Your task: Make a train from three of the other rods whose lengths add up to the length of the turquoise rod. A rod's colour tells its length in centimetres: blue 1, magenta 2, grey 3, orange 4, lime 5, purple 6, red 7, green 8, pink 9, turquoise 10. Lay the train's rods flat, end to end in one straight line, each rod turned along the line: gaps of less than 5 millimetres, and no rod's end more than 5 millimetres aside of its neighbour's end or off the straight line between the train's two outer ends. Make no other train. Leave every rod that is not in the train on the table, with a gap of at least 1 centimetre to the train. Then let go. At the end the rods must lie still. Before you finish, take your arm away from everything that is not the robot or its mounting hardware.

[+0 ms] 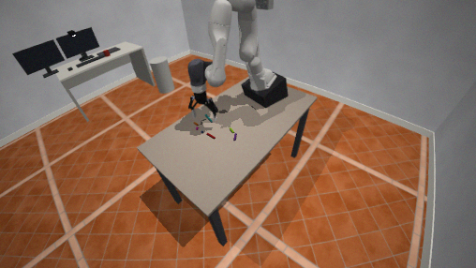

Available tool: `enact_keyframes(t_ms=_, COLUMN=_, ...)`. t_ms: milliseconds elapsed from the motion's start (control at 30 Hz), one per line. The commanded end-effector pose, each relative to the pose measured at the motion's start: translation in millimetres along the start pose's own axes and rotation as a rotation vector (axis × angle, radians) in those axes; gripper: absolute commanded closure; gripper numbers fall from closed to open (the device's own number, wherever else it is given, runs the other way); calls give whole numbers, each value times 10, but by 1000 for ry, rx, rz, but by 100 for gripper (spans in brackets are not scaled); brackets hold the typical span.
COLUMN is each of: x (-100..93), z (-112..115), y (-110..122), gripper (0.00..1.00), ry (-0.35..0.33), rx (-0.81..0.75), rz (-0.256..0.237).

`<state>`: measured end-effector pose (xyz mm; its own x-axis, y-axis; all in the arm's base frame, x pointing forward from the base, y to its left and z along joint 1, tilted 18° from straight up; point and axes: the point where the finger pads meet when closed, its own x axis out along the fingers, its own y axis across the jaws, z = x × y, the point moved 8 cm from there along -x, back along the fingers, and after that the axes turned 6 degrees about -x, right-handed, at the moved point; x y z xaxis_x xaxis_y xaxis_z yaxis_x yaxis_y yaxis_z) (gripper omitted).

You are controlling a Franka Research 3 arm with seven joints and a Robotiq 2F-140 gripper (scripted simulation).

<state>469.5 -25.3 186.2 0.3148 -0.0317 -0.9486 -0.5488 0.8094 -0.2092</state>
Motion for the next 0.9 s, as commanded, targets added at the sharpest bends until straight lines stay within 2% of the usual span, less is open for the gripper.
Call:
enact_keyframes(t_ms=0, x=-5, z=45, y=3, gripper=0, ry=-5, rx=-167, rz=14)
enact_keyframes(t_ms=67, x=-5, z=45, y=3, gripper=0, ry=-5, rx=-167, rz=14)
enact_keyframes(t_ms=100, x=-14, z=81, y=-5, gripper=0, ry=-5, rx=-221, rz=14)
enact_keyframes(t_ms=567, x=-62, z=264, y=-55, gripper=0, ry=-6, rx=-509, rz=12)
enact_keyframes(t_ms=633, x=-62, z=264, y=-55, gripper=0, ry=-6, rx=-509, rz=12)
enact_keyframes(t_ms=867, x=-92, z=369, y=-86, gripper=0, ry=-4, rx=-681, rz=10)
